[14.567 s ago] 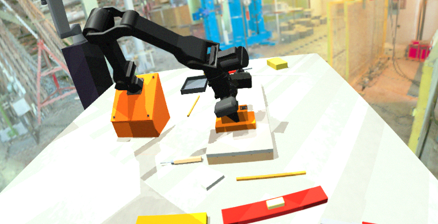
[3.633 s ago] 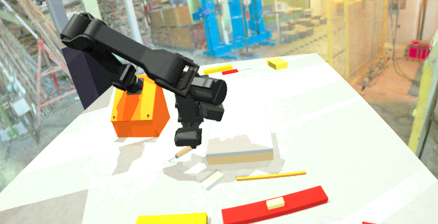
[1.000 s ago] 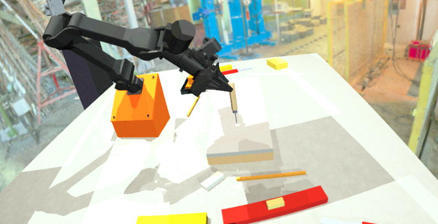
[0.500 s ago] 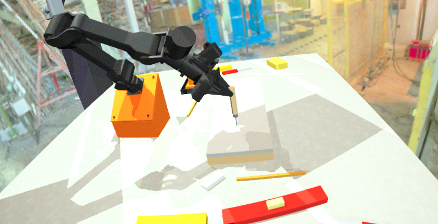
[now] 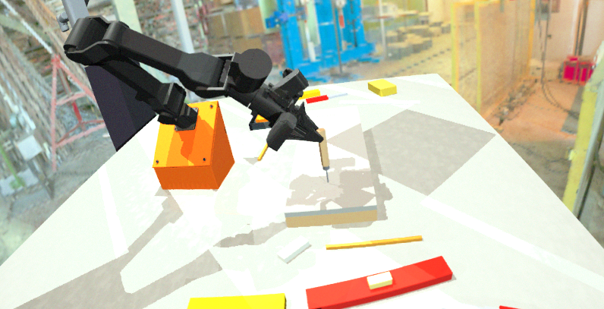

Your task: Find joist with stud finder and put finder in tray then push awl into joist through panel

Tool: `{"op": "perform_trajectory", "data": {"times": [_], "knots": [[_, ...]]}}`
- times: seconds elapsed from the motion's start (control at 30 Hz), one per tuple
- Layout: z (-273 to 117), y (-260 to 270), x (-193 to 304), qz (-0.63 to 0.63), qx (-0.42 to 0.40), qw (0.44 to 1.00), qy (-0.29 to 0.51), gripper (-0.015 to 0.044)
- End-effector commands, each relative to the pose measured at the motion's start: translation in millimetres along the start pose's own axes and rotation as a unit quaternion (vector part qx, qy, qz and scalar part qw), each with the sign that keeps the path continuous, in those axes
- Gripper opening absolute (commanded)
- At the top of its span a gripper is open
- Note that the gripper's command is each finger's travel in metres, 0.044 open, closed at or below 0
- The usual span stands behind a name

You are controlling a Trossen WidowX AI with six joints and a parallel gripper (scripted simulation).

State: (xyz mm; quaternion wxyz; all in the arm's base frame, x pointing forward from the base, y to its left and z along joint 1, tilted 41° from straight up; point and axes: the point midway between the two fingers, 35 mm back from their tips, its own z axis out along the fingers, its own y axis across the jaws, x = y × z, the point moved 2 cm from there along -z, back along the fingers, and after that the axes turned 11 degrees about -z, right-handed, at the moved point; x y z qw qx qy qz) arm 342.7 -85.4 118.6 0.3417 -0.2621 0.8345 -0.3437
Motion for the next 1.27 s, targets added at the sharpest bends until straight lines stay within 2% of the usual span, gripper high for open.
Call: {"op": "perform_trajectory", "data": {"times": [0.0, 1.23], "knots": [[4.8, 3.6, 5.1, -0.003, -0.004, 1.000, -0.001, 0.0000], [9.6, 2.6, 10.8, -0.001, 0.000, 1.000, -0.002, 0.0000]]}}
